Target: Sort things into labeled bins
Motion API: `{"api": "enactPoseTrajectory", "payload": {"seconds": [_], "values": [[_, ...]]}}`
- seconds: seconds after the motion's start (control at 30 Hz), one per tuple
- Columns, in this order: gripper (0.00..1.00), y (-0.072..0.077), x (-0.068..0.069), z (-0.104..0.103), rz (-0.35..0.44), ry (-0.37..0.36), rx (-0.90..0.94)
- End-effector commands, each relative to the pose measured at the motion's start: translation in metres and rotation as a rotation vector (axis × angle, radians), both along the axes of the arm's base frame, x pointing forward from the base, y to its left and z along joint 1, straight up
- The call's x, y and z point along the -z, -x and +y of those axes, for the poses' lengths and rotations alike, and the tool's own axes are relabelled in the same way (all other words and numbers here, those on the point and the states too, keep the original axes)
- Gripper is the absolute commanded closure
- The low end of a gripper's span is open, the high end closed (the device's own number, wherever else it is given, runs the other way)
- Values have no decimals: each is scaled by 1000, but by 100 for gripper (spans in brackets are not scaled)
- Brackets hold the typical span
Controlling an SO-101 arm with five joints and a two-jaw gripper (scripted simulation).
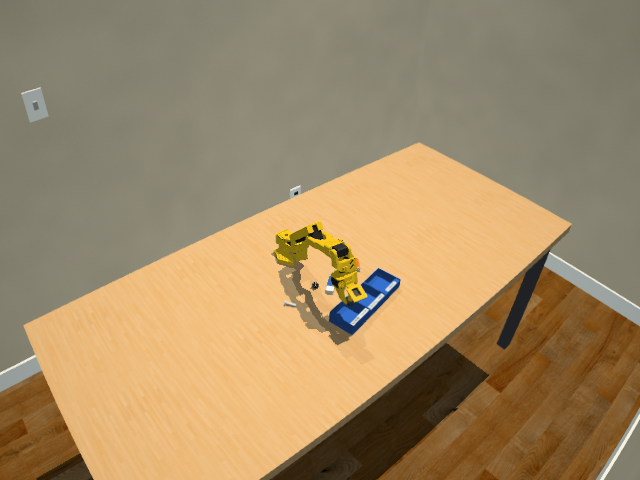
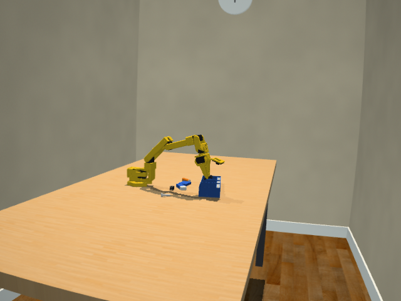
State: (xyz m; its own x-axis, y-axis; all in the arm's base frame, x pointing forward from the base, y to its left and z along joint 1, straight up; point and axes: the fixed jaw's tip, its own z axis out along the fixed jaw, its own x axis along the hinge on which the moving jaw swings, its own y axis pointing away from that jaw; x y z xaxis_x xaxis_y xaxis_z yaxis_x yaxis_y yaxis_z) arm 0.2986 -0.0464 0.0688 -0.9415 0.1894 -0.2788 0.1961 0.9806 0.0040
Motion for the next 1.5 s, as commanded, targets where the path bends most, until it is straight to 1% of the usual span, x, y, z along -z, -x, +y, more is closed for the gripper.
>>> {"api": "enactPoseTrajectory", "payload": {"seconds": [0.0,0.07,0.1,0.73,0.97,1.47], "values": [[100,-5,-14,2,-54,11,-19],[100,-5,-14,2,-54,11,-19],[100,-11,-22,7,-109,27,-57],[100,-11,-22,7,-109,27,-57],[100,-12,-20,7,-104,26,-57],[100,-12,-7,7,-70,20,-57]]}}
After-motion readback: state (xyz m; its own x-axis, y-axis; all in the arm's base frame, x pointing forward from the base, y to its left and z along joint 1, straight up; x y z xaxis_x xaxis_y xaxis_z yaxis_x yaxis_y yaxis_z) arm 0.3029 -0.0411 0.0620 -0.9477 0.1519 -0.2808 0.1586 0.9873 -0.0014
